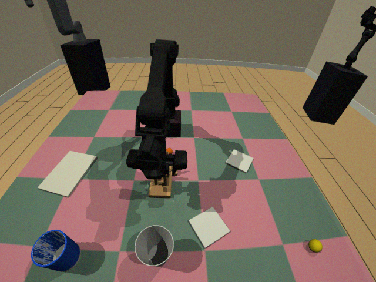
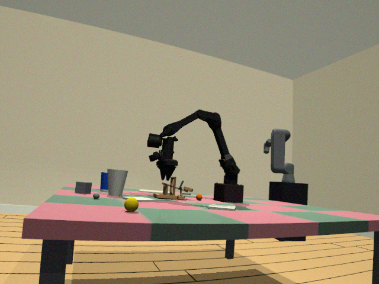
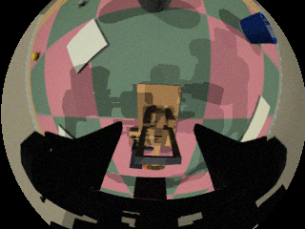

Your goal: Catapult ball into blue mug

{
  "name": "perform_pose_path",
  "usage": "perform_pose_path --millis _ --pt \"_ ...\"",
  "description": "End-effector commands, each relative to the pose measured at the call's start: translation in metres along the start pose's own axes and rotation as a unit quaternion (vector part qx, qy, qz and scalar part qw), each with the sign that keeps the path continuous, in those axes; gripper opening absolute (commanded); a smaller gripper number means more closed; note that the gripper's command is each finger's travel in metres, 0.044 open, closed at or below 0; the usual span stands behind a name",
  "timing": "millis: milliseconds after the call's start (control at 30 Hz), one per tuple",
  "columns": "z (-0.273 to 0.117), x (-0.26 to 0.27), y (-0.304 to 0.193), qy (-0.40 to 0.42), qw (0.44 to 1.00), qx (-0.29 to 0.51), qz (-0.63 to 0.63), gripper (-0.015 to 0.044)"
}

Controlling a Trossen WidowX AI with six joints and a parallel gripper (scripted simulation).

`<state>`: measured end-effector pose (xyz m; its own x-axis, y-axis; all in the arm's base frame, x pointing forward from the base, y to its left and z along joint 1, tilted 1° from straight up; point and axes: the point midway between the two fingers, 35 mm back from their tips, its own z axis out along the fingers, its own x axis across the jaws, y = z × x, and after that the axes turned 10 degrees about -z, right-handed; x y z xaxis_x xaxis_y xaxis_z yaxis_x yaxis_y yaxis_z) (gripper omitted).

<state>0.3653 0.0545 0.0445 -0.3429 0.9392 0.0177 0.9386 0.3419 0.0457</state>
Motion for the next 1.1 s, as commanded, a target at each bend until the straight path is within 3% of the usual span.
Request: perform_pose_path --millis 0,1067 --pt "0.007 -0.001 0.0 -0.002 1.0 0.001 0.002 0.044" --pt "0.058 -0.002 0.0 -0.002 1.0 0.001 0.002 0.044"
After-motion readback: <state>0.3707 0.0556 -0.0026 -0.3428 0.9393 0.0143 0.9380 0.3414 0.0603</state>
